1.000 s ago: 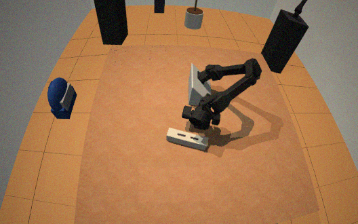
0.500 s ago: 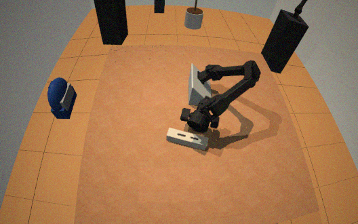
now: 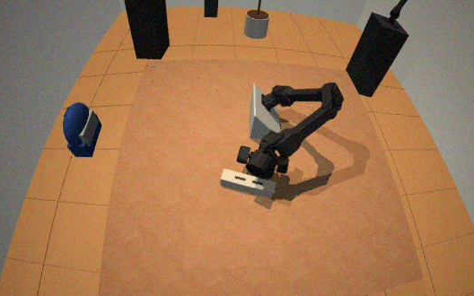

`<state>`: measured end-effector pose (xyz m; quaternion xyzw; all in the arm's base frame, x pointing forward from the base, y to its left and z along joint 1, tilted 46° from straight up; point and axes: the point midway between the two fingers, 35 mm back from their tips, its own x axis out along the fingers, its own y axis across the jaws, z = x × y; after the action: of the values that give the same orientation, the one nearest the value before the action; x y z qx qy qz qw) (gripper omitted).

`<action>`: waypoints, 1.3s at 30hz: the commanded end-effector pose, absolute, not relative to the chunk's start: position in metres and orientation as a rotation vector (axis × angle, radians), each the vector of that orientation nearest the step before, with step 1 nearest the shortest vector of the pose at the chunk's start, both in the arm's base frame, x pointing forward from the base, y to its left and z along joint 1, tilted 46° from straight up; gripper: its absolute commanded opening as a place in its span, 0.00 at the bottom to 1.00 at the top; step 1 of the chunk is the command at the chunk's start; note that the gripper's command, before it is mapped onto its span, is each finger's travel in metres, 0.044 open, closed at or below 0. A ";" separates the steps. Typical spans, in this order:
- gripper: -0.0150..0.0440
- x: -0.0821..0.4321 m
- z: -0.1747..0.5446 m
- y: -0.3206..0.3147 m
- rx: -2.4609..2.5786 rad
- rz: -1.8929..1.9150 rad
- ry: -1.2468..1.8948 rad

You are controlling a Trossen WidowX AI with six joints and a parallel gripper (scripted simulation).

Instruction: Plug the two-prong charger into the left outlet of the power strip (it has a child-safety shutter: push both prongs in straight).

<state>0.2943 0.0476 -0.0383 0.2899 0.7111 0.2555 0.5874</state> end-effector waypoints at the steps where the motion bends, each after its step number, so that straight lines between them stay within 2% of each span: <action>1: 0.25 0.301 -0.038 0.047 0.683 0.591 1.652; 39: 0.25 0.305 -0.037 0.047 0.684 0.590 1.652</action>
<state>0.3028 0.0472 -0.0384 0.2911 0.7105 0.2539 0.5882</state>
